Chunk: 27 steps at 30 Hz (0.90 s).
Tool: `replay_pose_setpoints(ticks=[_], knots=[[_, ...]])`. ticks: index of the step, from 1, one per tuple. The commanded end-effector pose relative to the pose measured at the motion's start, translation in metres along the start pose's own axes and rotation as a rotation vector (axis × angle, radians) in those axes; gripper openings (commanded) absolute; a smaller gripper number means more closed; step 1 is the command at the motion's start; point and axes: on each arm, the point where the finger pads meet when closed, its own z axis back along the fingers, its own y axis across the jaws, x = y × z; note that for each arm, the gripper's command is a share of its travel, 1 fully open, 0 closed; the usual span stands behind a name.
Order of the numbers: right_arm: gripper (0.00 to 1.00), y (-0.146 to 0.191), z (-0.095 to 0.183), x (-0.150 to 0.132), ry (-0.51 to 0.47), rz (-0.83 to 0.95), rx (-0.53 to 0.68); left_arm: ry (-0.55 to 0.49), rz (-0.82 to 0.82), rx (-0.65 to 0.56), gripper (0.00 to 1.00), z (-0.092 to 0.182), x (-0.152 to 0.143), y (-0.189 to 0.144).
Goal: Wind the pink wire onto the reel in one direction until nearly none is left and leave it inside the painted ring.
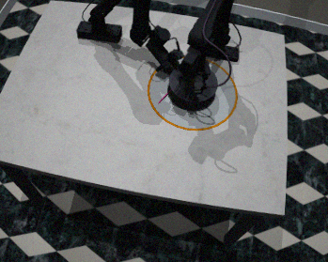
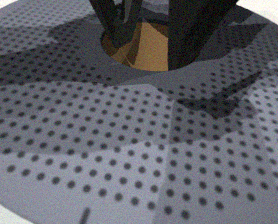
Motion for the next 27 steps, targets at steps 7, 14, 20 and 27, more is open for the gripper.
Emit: replay_pose_setpoints(ticks=[7,14,20,27], knots=[[0.0,-0.0108,-0.0088,0.0401,-0.066,-0.003,-0.028,0.009,-0.017,-0.001,0.52,-0.0015,-0.004,-0.0012],[0.0,-0.0108,-0.0088,0.0401,-0.066,-0.003,-0.028,0.009,0.02,-0.001,0.52,-0.0015,-0.004,-0.0012],[0.0,-0.0108,-0.0088,0.0401,-0.066,-0.003,-0.028,0.009,0.158,0.0,0.52,-0.0015,-0.004,-0.0012],[0.0,-0.0108,-0.0088,0.0401,-0.066,-0.003,-0.028,0.009,0.331,0.001,0.52,-0.0015,-0.004,-0.0012]])
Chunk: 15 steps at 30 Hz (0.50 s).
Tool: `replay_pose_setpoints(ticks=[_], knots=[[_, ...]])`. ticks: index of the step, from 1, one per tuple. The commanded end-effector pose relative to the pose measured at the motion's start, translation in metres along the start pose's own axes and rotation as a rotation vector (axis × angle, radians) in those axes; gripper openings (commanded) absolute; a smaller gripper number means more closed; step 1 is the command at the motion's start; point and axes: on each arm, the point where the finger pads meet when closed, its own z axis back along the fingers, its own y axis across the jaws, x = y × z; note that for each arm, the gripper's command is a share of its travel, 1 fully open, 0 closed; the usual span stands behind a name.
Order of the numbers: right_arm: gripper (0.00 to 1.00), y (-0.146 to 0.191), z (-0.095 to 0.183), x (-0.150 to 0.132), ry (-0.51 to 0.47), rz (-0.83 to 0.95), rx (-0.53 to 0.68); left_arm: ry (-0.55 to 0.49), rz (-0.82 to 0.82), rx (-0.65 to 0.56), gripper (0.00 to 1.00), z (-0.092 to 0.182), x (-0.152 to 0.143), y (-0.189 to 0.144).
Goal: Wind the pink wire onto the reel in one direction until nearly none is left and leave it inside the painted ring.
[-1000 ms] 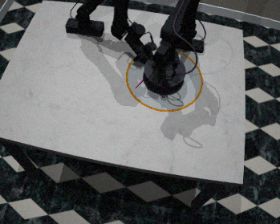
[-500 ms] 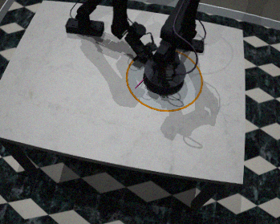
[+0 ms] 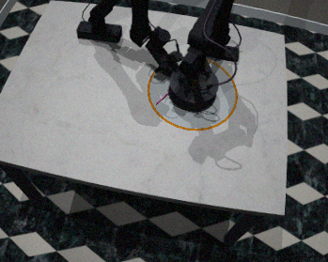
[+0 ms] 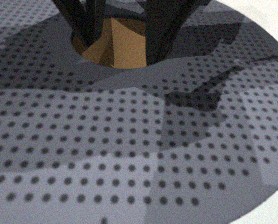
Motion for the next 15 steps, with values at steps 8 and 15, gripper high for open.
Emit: replay_pose_setpoints(ticks=[8,15], knots=[[0.0,0.0034,-0.005,0.0392,-0.095,-0.005,0.009,0.036,0.393,-0.008,0.52,-0.0018,-0.0087,-0.0029],[0.0,0.0034,-0.005,0.0392,-0.095,-0.005,0.009,0.036,0.48,-0.006,0.52,-0.0018,-0.0087,-0.0029]])
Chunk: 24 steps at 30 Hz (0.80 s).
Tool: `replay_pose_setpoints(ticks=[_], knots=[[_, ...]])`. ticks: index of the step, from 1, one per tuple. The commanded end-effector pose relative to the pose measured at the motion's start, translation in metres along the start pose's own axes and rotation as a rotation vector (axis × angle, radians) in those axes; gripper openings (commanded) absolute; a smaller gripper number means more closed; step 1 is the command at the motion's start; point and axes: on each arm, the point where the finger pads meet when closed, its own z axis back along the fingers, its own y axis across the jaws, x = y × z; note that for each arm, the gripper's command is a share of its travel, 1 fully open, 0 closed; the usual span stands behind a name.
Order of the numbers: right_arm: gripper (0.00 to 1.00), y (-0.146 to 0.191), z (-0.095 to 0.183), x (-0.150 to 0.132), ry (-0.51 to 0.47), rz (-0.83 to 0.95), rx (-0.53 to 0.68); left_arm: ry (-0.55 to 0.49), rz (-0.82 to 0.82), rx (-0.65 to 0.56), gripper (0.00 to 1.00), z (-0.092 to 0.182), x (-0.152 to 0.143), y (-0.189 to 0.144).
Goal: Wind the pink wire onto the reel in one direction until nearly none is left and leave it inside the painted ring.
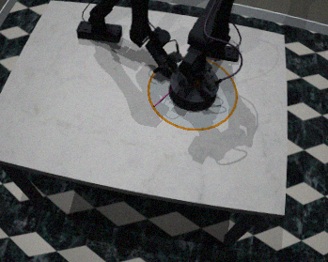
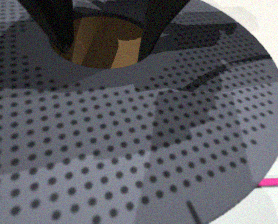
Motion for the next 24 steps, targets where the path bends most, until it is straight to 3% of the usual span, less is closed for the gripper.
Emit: replay_pose_setpoints(ticks=[1,5,16,24], knots=[[0.0,0.0097,-0.0038,0.0399,-0.099,-0.02,0.037,0.032,0.118,-0.012,0.52,-0.0019,-0.0079,-0.0027],[0.0,0.0097,-0.0038,0.0399,-0.099,-0.02,0.037,0.033,0.126,-0.012,0.52,-0.0019,-0.0079,-0.0027],[0.18,0.0097,-0.0038,0.0399,-0.099,-0.02,0.037,0.033,0.126,-0.012,0.52,-0.0019,-0.0079,-0.0027],[0.25,0.0134,-0.0022,0.0419,-0.099,-0.02,0.037,0.033,0.126,-0.012,0.52,-0.0019,-0.0079,-0.0027]])
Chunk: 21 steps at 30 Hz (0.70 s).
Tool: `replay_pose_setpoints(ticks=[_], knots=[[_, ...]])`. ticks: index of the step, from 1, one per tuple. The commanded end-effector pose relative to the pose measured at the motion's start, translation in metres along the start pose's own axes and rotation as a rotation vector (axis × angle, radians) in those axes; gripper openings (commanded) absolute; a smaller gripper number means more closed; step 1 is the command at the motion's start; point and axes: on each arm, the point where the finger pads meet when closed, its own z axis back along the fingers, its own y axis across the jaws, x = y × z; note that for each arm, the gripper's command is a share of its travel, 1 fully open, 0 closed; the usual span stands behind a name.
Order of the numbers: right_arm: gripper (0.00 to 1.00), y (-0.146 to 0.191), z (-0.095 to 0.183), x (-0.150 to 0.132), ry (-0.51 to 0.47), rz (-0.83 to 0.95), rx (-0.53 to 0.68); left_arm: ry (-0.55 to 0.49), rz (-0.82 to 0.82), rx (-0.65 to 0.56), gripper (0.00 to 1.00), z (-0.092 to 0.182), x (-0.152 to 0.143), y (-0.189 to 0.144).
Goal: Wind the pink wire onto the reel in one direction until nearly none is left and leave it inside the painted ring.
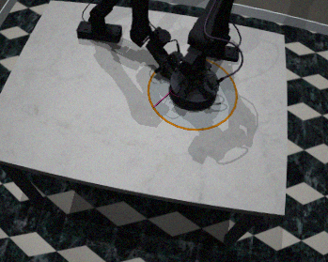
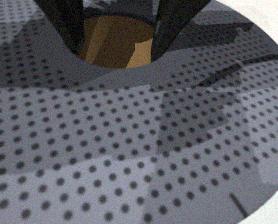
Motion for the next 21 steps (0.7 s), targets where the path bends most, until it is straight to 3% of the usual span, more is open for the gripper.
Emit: replay_pose_setpoints(ticks=[1,11,21], knots=[[0.25,0.009,-0.001,0.043,-0.102,-0.02,0.008,0.033,0.031,-0.012,0.52,-0.002,-0.008,-0.002],[0.25,0.019,0.008,0.04,-0.102,-0.02,0.008,0.033,0.031,-0.012,0.52,-0.002,-0.008,-0.002],[0.25,0.016,0.042,0.019,-0.102,-0.02,0.008,0.033,0.031,-0.012,0.52,-0.002,-0.008,-0.002]])
